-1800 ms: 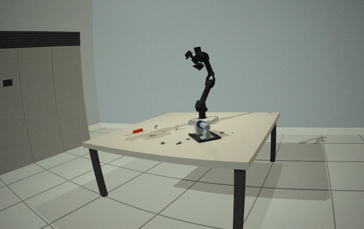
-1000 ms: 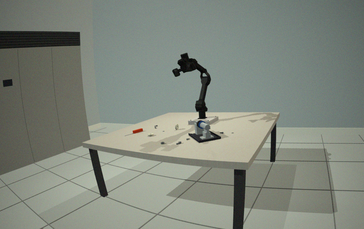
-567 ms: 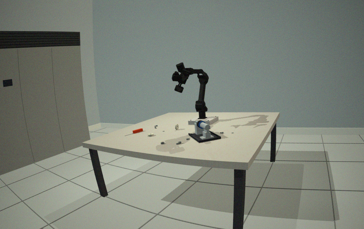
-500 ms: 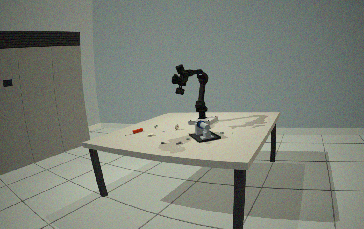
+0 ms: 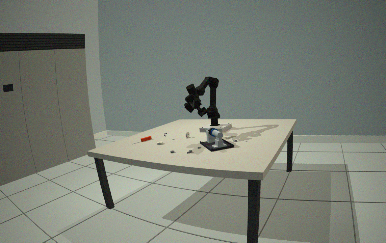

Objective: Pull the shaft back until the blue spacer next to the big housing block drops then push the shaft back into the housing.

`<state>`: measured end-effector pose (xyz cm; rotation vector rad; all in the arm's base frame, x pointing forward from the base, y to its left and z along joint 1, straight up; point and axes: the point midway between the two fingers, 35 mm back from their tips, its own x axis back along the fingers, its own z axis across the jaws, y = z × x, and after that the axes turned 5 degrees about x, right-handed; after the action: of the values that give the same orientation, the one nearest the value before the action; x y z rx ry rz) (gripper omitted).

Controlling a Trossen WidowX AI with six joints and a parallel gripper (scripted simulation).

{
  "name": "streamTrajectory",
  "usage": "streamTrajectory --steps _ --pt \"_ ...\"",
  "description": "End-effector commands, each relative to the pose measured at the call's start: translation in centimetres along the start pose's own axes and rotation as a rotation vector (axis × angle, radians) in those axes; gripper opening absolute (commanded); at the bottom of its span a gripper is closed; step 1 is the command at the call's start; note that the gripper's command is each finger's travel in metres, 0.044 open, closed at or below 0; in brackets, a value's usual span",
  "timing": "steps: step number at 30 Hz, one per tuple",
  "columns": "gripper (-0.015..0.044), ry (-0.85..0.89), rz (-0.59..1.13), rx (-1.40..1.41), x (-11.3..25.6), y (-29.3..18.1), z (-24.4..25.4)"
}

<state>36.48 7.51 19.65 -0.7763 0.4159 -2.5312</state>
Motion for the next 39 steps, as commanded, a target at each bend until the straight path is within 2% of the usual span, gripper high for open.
streamTrajectory --steps 1,9,39 --pt "0.0440 -0.100 0.066 -0.490 -2.5 0.5 -6.8" --pt "0.0440 -0.192 0.080 -0.885 -3.5 0.5 -12.0" --pt "0.0440 -0.192 0.080 -0.885 -3.6 0.4 -11.9"
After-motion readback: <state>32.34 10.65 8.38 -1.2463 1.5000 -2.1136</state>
